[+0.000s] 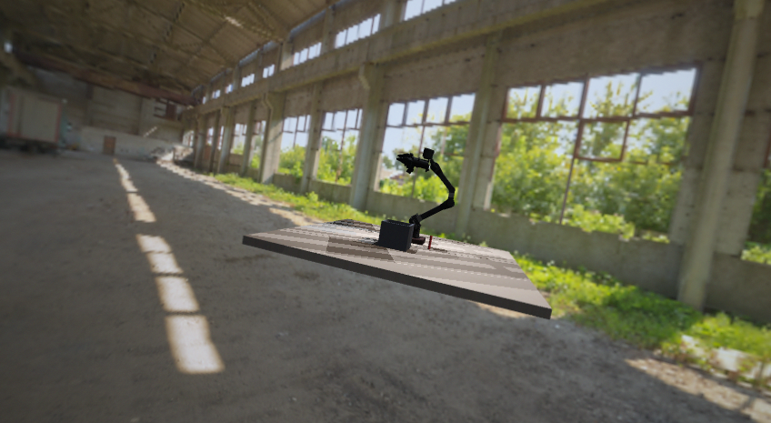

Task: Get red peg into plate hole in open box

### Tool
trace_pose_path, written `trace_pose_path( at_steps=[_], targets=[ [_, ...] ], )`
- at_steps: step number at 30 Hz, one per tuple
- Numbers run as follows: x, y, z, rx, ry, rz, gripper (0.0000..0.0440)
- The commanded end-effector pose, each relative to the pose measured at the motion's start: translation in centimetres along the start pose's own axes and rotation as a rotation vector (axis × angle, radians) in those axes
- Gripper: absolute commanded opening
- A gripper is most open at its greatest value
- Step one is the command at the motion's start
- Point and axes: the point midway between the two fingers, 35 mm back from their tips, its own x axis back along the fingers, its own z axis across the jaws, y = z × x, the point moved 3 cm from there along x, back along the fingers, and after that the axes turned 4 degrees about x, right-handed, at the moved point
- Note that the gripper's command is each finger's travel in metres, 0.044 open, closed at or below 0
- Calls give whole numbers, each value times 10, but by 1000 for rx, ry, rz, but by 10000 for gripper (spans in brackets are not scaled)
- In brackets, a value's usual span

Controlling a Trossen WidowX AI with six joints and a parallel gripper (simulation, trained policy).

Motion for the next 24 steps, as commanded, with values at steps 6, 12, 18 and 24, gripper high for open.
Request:
trace_pose_path(
  at_steps=[6, 12, 18, 24],
  targets=[
    [-30, 10, -34, 38, -264, -51, 440],
    [-43, 16, -64, 73, -444, -74, 440],
    [-49, 21, -97, 112, -614, -86, 440],
    [-48, 25, -129, 155, -778, -90, 440]
  ],
)
